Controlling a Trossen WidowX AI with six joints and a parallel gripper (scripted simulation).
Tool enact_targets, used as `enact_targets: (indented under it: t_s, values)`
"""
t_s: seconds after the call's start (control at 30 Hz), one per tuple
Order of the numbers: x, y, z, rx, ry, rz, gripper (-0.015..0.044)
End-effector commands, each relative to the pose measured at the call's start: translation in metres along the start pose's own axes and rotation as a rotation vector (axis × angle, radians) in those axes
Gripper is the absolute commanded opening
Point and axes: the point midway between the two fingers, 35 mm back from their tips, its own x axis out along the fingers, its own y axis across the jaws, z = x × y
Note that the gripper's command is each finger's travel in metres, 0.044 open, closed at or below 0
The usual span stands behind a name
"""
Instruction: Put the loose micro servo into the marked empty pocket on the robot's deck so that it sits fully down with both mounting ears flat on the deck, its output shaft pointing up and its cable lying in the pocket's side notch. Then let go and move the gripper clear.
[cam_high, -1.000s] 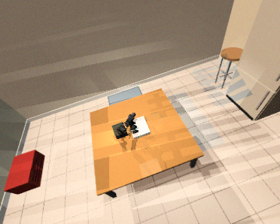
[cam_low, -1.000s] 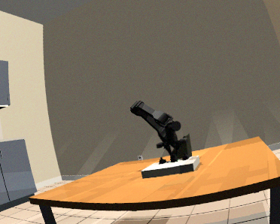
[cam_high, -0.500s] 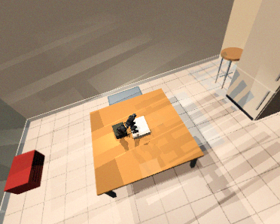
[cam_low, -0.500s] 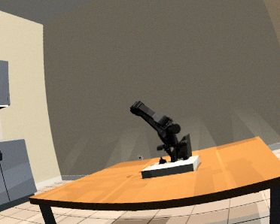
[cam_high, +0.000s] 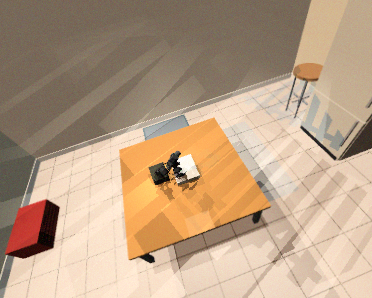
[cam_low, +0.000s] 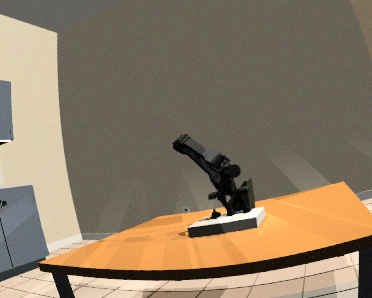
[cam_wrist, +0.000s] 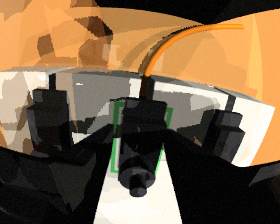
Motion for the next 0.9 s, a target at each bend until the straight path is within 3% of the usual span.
enact_targets:
  t_s: [0.0, 0.23, 0.57, 0.73, 0.87]
  values:
    - [-0.022, -0.001, -0.002, 0.01, 0.011, -0.013, 0.0187]
    - [-0.03, 0.002, 0.003, 0.01, 0.011, -0.012, 0.0187]
    - [-0.067, -0.002, -0.064, 0.008, 0.013, -0.011, 0.044]
    - [-0.092, 0.0, -0.107, 0.014, 0.015, -0.014, 0.044]
    - [-0.095, 0.001, -0.113, 0.014, 0.016, -0.014, 0.044]
